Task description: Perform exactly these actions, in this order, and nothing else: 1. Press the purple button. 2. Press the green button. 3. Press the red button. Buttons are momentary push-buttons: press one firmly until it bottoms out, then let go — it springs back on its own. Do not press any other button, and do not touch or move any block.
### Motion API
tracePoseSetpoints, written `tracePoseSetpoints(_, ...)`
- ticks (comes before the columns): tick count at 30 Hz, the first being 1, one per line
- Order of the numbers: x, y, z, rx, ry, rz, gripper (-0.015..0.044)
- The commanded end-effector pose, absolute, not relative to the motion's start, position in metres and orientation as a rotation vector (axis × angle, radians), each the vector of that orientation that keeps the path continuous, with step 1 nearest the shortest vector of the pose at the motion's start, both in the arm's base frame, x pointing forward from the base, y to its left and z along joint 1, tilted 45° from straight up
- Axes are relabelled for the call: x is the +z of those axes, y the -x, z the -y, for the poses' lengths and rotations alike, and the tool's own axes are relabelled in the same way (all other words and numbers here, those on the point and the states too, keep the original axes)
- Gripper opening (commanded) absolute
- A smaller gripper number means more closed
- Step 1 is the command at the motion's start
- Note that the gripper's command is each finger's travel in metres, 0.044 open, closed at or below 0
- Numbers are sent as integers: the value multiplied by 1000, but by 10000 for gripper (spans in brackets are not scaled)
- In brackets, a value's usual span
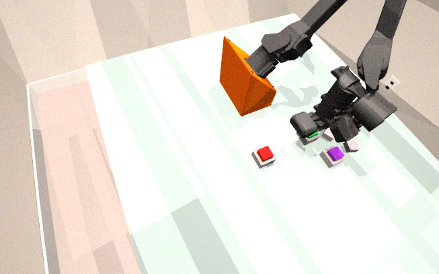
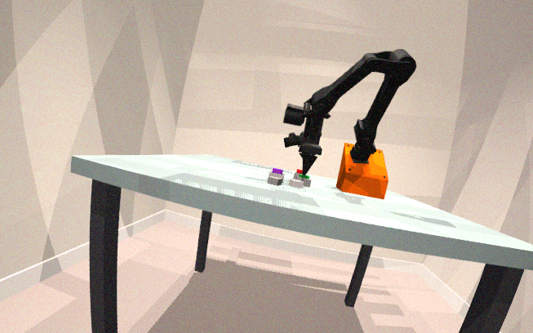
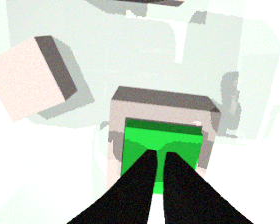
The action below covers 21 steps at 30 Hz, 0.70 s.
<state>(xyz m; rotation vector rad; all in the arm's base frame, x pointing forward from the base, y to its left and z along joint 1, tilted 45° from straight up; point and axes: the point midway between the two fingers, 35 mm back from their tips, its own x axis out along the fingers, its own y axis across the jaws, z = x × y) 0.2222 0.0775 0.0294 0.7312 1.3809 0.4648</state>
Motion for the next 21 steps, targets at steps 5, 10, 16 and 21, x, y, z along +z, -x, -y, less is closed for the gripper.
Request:
tracePoseSetpoints(5,28,-220,-79,465,-738,-1388,20)
tracePoseSetpoints(10,28,-220,-79,465,-738,-1388,20)
tracePoseSetpoints(16,28,-220,-79,465,-738,-1388,20)
tracePoseSetpoints(21,49,-216,-58,464,-736,-1388,20)
